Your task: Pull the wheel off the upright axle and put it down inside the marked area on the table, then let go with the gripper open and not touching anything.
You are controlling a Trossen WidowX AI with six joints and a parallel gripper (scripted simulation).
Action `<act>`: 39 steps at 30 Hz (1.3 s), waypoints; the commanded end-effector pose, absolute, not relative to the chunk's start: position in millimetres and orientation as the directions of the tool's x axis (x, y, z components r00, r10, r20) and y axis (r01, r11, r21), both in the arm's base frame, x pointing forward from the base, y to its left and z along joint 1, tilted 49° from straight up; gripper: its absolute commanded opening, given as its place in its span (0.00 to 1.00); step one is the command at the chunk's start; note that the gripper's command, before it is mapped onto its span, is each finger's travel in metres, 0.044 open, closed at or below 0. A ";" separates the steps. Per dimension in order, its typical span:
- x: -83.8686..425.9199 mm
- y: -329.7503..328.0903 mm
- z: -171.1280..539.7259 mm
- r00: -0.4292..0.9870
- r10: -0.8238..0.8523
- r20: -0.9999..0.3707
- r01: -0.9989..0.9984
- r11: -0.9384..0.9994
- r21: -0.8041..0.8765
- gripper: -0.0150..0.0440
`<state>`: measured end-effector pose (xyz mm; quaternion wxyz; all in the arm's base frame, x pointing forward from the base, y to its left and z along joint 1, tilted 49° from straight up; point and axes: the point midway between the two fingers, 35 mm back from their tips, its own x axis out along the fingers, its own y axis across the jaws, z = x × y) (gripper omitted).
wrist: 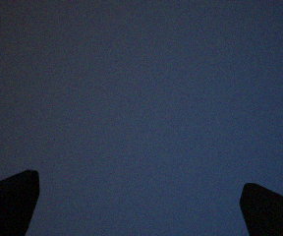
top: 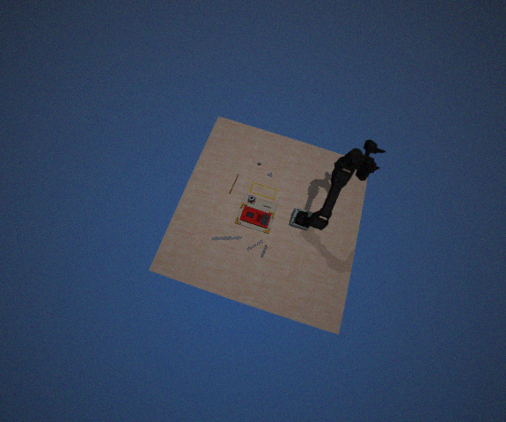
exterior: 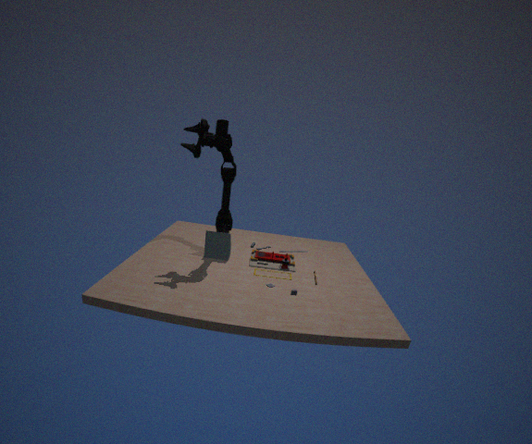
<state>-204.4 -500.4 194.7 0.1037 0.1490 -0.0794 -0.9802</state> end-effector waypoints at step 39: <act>211.3 -423.3 2.6 -0.009 -0.255 -0.967 0.919 0.380 -0.108 0.76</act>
